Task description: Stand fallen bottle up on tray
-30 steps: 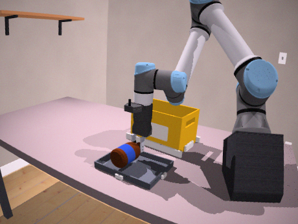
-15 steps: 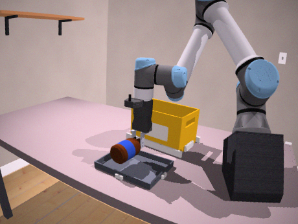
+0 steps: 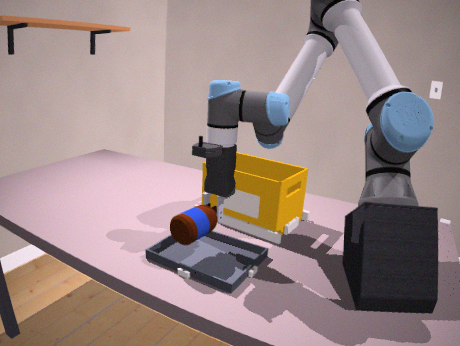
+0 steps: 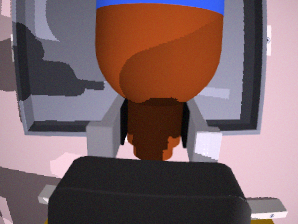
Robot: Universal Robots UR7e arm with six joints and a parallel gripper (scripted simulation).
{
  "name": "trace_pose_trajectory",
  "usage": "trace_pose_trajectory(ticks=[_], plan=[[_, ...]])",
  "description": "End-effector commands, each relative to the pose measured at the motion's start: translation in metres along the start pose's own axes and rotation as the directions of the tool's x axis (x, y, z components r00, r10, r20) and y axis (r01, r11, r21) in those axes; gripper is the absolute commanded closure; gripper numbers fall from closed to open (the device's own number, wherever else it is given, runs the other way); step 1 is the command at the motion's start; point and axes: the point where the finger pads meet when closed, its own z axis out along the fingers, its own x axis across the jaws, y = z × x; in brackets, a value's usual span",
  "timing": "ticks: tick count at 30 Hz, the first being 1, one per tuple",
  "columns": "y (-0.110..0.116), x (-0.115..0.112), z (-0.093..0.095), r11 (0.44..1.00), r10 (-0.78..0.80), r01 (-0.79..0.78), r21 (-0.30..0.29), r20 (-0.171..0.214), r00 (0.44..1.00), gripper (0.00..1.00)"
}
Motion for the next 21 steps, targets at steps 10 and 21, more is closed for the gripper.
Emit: trace_pose_trajectory(ticks=[10, 21], plan=[[0.000, 0.000, -0.023, 1.000, 0.000, 0.000, 0.000, -0.001, 1.000, 1.00], [0.000, 0.000, -0.041, 1.000, 0.000, 0.000, 0.000, -0.001, 1.000, 1.00]])
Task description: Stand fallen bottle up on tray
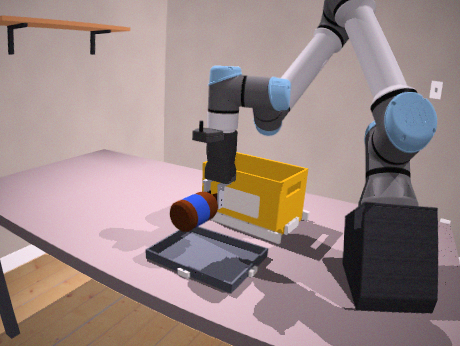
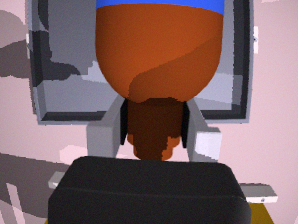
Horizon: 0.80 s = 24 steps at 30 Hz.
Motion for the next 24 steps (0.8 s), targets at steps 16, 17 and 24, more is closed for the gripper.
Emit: trace_pose_trajectory(ticks=[16, 17, 24], plan=[[0.000, 0.000, -0.031, 1.000, 0.000, 0.000, 0.000, 0.000, 1.000, 1.00], [0.000, 0.000, -0.031, 1.000, 0.000, 0.000, 0.000, 0.000, 1.000, 1.00], [0.000, 0.000, -0.040, 1.000, 0.000, 0.000, 0.000, 0.000, 1.000, 1.00]])
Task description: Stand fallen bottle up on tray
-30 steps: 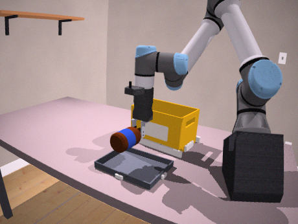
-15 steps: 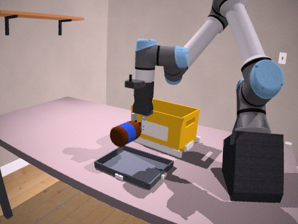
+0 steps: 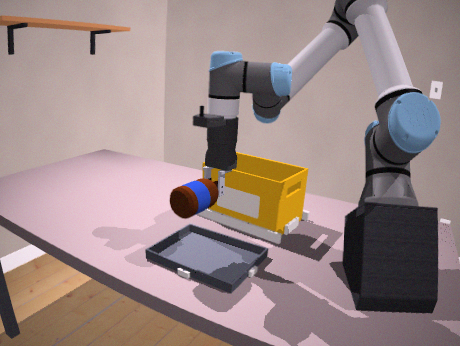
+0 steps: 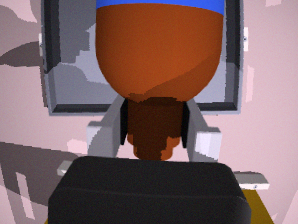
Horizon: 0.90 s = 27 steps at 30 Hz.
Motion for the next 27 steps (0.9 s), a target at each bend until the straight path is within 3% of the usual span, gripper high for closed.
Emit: trace_pose_trajectory(ticks=[1, 27], plan=[[0.000, 0.000, -0.007, 1.000, 0.000, 0.000, 0.000, -0.001, 1.000, 1.00], [0.000, 0.000, -0.028, 1.000, 0.000, 0.000, 0.000, -0.001, 1.000, 1.00]])
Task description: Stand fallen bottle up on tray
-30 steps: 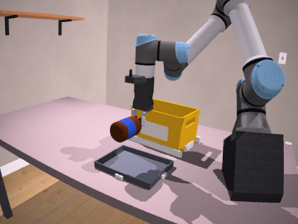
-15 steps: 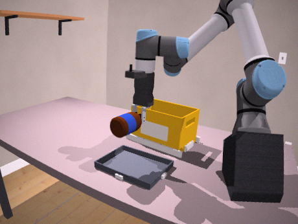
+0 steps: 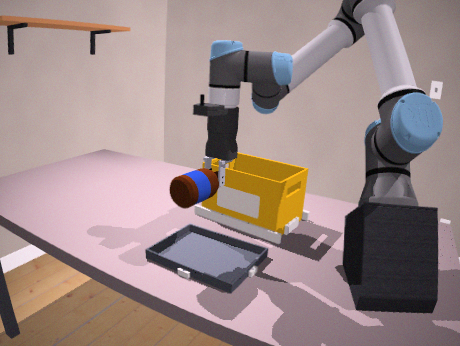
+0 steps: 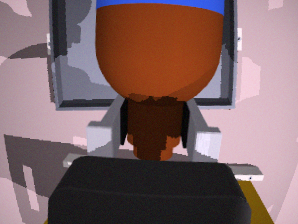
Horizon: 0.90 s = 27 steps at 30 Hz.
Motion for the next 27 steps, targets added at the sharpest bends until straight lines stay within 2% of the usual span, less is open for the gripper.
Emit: trace_pose_trajectory(ticks=[1, 27], plan=[[-0.0001, 0.0003, -0.0022, 1.000, 0.000, 0.000, 0.001, -0.001, 1.000, 1.00], [-0.0001, 0.0003, -0.0062, 1.000, 0.000, 0.000, 0.001, -0.001, 1.000, 1.00]])
